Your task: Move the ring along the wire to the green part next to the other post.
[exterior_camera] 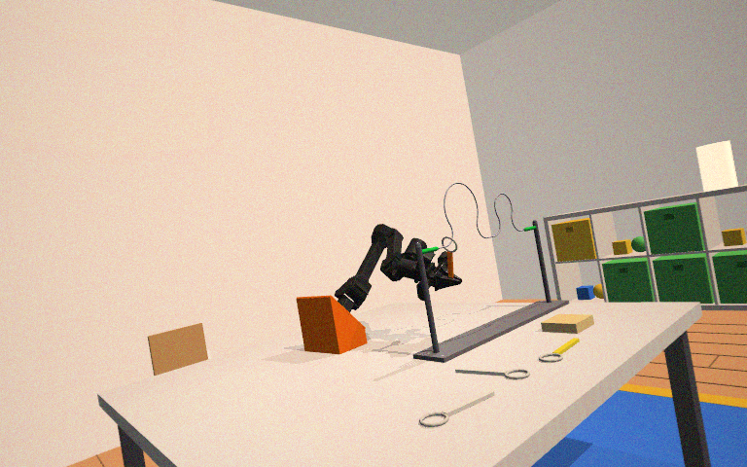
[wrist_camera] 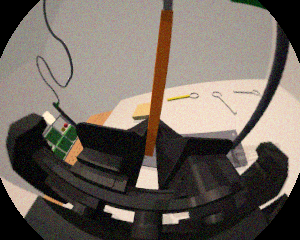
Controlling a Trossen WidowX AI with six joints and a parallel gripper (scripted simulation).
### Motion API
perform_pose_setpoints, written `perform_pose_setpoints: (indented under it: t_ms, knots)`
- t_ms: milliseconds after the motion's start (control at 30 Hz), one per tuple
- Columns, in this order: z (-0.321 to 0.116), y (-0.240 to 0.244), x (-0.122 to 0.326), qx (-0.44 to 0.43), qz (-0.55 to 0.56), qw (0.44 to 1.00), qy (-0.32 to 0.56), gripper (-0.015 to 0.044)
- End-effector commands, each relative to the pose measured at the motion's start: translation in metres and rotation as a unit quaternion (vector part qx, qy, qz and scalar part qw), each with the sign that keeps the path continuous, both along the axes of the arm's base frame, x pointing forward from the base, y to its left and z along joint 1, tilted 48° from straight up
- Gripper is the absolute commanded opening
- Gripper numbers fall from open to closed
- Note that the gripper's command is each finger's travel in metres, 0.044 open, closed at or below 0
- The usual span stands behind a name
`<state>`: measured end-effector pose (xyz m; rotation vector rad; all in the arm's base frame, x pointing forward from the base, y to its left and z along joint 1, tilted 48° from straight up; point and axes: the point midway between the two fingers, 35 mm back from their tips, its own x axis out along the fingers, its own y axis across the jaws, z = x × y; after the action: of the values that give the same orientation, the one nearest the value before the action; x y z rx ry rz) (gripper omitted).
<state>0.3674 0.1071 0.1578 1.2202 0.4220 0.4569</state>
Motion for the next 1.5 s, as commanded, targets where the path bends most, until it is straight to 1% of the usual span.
perform_pose_setpoints:
  t_ms: [0, 267, 600, 933, 1467]
  knots:
    - [-0.017, -0.007, -0.001, -0.050, 0.003, 0.999, -0.005, -0.0150]
    - [-0.036, -0.019, 0.000, -0.117, 0.007, 0.993, -0.015, -0.0150]
    - [-0.054, -0.033, 0.001, -0.170, 0.009, 0.985, -0.023, -0.0150]
    - [-0.065, -0.043, 0.002, -0.188, 0.010, 0.982, -0.025, -0.0150]
    - [-0.077, -0.054, 0.002, -0.193, 0.010, 0.981, -0.026, -0.0150]
